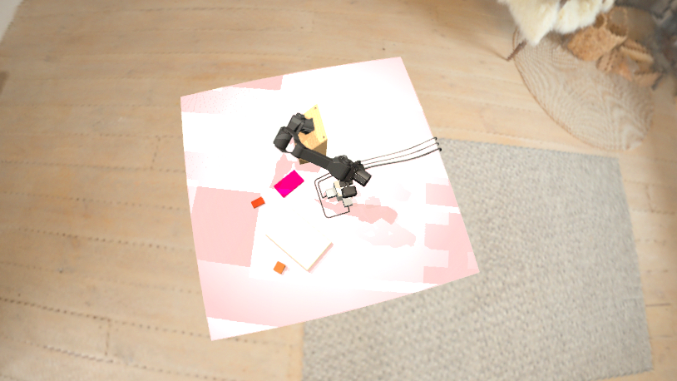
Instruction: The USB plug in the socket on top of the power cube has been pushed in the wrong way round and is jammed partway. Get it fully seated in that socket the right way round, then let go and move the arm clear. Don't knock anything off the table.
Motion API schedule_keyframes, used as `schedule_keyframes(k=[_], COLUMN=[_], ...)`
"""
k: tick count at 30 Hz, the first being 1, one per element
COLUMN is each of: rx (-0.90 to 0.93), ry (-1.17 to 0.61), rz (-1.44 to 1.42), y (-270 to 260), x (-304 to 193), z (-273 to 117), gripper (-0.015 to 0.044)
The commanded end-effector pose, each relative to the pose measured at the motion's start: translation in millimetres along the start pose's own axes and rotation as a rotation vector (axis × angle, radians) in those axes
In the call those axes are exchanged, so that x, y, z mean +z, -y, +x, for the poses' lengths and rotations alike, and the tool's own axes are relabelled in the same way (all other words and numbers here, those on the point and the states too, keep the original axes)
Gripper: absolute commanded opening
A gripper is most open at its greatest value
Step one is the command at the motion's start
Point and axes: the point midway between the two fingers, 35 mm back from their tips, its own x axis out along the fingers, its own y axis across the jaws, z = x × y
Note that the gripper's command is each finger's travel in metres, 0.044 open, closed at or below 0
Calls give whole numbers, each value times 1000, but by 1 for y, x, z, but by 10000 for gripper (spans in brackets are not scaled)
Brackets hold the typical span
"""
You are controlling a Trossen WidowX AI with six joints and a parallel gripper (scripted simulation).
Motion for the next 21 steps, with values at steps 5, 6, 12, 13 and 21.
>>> schedule_keyframes(k=[5, 6, 12, 13, 21], rx=[0, 0, 0, 0, 0], ry=[1, 2, 8, 8, 16], rz=[-5, -5, -8, -8, -13], y=[0, 0, 0, 0, 0], x=[0, 0, 0, 1, 1], z=[0, 0, 1, 1, 2], gripper=[0, 0, 0, 0, 0])
